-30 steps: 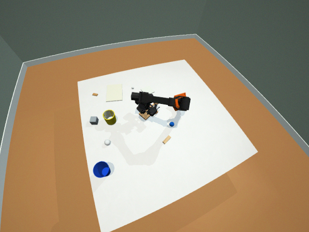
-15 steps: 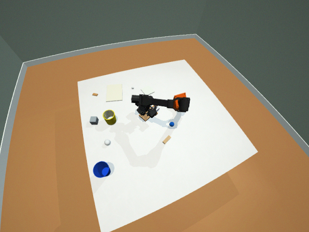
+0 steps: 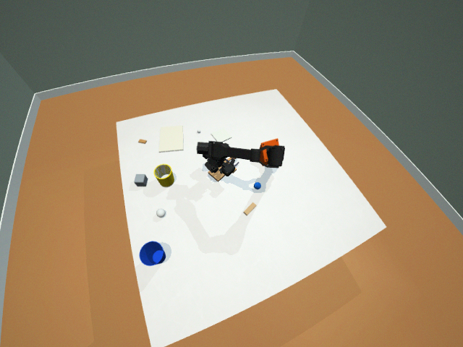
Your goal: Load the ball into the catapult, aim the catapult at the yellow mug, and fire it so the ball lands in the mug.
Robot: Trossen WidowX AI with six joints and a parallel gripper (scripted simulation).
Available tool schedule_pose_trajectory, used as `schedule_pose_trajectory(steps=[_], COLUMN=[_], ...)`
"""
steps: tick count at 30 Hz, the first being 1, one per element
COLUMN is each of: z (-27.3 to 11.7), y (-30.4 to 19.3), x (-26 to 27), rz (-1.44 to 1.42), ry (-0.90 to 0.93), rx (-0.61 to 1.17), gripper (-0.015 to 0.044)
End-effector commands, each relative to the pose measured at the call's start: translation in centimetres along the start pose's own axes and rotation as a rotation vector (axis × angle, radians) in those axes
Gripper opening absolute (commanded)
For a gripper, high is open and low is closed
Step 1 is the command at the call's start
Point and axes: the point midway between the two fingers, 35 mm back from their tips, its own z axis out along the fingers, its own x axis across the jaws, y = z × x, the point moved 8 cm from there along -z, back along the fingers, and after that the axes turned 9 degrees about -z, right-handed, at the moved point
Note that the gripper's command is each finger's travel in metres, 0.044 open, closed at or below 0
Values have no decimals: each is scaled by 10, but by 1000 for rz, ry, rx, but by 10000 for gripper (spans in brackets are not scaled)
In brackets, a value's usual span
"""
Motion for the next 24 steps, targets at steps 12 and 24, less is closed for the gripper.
schedule_pose_trajectory(steps=[12, 24], z=[-89, -96], y=[0, -2], x=[-1, 0], rz=[1, 6], ry=[-4, -4], rx=[3, -2], gripper=[440, 440])
